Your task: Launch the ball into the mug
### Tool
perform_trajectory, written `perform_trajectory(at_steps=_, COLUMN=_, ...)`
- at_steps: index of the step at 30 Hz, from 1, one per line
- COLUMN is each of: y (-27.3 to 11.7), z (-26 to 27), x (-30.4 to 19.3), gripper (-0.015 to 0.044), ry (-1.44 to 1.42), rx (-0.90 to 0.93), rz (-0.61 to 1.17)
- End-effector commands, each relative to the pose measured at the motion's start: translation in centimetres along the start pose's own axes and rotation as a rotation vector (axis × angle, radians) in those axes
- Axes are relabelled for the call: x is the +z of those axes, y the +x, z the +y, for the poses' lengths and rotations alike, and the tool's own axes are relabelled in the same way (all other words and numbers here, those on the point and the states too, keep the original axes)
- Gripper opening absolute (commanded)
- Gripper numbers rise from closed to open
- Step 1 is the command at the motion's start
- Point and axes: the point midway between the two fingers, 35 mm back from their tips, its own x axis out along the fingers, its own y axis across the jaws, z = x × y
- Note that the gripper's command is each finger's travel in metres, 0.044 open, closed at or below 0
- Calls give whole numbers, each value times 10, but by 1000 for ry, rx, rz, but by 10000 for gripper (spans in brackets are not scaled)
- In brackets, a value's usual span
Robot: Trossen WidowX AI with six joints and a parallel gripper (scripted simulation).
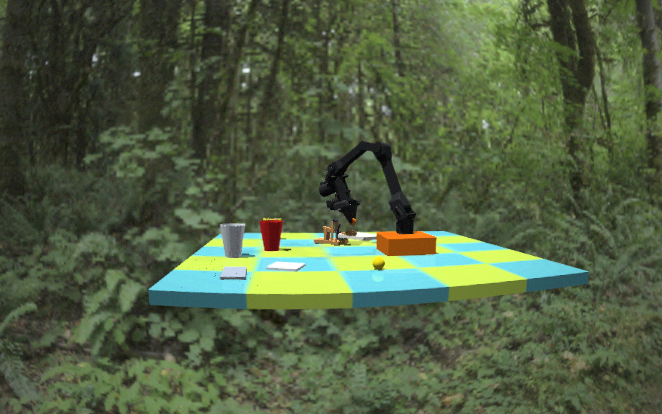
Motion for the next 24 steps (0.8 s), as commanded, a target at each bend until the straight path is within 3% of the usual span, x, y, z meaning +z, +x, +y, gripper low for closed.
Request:
perform_trajectory(at_steps=1, y=7, z=-1, x=3, gripper=0, ry=12, rx=-3, rz=3)
perform_trajectory(at_steps=24, y=22, z=-1, x=8, gripper=0, ry=9, rx=0, rz=-1)
